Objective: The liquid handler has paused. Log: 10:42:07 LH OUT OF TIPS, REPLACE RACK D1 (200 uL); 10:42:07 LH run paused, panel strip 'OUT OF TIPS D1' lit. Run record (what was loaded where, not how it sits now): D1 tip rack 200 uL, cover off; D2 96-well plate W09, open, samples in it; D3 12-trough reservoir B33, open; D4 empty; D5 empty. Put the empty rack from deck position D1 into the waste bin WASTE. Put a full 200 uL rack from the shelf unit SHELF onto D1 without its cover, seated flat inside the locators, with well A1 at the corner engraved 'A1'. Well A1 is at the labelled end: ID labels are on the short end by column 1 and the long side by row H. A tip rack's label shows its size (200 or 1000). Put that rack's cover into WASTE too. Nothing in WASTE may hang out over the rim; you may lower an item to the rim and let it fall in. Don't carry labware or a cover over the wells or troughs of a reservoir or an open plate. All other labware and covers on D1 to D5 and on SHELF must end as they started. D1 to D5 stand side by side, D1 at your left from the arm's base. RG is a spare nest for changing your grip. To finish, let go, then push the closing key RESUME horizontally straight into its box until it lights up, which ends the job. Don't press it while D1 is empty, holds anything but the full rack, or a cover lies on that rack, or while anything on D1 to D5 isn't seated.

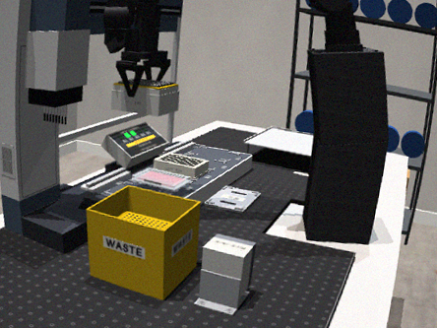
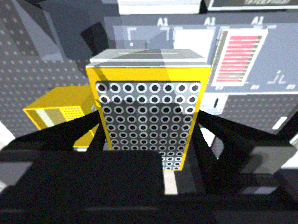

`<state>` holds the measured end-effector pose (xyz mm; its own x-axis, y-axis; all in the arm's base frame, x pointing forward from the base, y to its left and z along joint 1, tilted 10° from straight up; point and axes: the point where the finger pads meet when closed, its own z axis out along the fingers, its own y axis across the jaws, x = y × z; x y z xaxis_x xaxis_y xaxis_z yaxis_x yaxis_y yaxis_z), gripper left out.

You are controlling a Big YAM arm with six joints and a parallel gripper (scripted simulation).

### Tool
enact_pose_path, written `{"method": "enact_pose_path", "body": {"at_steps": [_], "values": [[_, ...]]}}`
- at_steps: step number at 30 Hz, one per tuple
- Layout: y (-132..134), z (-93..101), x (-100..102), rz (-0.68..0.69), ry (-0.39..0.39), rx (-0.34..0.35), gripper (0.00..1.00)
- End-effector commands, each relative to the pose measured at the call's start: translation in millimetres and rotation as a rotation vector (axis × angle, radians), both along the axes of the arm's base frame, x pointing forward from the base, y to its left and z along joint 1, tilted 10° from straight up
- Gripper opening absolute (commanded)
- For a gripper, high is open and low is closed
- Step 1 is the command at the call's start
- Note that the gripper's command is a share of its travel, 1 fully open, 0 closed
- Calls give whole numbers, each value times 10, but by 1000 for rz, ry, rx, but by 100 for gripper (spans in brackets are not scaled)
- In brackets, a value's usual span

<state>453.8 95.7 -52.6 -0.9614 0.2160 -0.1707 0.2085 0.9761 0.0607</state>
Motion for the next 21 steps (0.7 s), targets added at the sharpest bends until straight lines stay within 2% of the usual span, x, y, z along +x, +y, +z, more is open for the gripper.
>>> {"method": "enact_pose_path", "body": {"at_steps": [1,4,7,11,14,21], "values": [[29,-44,42,19,7,-5,0],[29,-44,42,19,7,-5,0],[26,11,146,15,-7,-2,0],[-6,13,168,9,-7,-2,0],[-44,-24,111,5,6,-4,0],[-28,17,188,7,-7,-1,0]]}}
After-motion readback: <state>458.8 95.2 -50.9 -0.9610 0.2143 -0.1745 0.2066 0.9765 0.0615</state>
